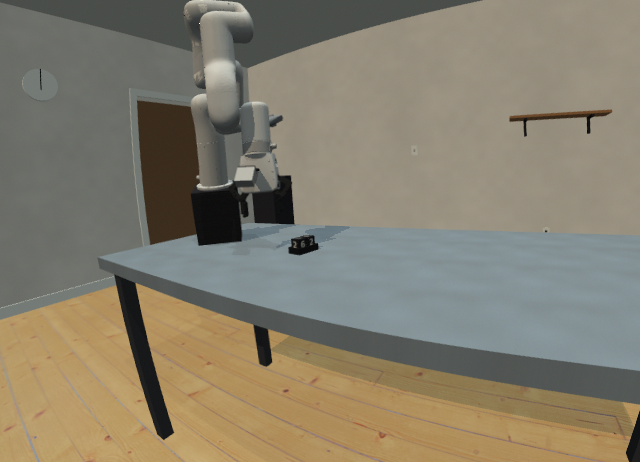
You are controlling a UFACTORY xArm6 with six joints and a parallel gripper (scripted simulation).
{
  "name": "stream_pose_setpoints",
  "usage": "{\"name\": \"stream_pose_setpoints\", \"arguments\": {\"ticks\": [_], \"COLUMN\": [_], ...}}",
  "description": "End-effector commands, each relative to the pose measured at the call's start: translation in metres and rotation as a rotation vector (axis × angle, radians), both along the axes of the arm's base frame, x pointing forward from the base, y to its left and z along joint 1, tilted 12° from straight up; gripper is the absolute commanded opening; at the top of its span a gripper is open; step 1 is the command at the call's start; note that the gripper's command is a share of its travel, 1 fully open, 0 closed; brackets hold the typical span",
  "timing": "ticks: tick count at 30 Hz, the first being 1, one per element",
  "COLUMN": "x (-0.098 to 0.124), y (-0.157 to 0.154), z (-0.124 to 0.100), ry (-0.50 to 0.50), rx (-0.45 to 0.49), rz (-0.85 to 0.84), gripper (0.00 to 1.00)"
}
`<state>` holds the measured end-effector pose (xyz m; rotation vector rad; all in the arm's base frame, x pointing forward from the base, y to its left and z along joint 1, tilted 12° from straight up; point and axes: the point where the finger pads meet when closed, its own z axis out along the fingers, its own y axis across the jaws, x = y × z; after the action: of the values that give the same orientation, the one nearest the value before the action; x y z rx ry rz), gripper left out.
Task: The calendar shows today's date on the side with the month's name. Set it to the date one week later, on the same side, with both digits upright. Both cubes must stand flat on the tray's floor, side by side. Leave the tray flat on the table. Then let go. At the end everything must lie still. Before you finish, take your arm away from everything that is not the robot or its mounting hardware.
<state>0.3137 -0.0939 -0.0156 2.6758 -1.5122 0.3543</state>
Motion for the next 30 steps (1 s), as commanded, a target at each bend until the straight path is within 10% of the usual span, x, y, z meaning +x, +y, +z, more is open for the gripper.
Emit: {"name": "stream_pose_setpoints", "arguments": {"ticks": [1, 30], "x": [-0.001, -0.004], "y": [0.002, 0.004], "z": [0.015, 0.029], "ry": [0.021, 0.022], "rx": [0.009, 0.009], "rz": [0.0, 0.0], "gripper": [1.0, 1.0]}}
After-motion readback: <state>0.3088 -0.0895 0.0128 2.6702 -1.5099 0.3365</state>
